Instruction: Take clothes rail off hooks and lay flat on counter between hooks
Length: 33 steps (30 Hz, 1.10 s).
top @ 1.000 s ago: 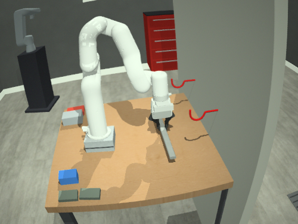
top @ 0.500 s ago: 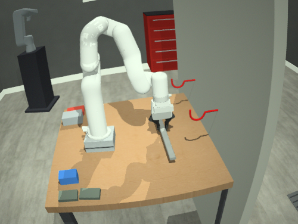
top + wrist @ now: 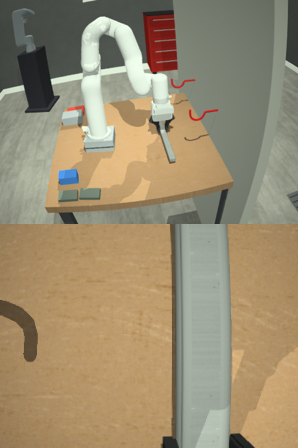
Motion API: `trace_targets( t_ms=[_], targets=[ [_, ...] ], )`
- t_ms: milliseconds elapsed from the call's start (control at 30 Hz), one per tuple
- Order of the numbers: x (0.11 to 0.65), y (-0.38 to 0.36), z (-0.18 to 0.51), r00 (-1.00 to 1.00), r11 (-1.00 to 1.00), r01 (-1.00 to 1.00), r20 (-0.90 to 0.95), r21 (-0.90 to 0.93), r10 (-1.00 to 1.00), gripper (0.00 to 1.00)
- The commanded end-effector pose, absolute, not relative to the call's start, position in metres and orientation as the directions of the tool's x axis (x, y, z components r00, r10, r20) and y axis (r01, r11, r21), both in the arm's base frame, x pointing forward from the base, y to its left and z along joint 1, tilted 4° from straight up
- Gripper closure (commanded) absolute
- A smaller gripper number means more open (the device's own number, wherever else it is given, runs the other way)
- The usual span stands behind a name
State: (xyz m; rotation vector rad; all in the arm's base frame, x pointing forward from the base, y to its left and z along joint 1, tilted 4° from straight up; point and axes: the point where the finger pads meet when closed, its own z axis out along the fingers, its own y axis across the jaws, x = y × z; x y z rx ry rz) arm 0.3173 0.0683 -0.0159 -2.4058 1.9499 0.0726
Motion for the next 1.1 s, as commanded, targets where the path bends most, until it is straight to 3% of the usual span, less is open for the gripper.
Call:
trace_targets(
  t_ms=[0,1067],
  targets=[
    [0.319,0.069,-0.019,0.207,-0.207,-0.978,-0.064,-0.008,-0.976,1.0],
    [0.319,0.07,-0.031,0.207,-0.207,-0.978,-0.064,-0.008,-0.976,1.0]
  ],
)
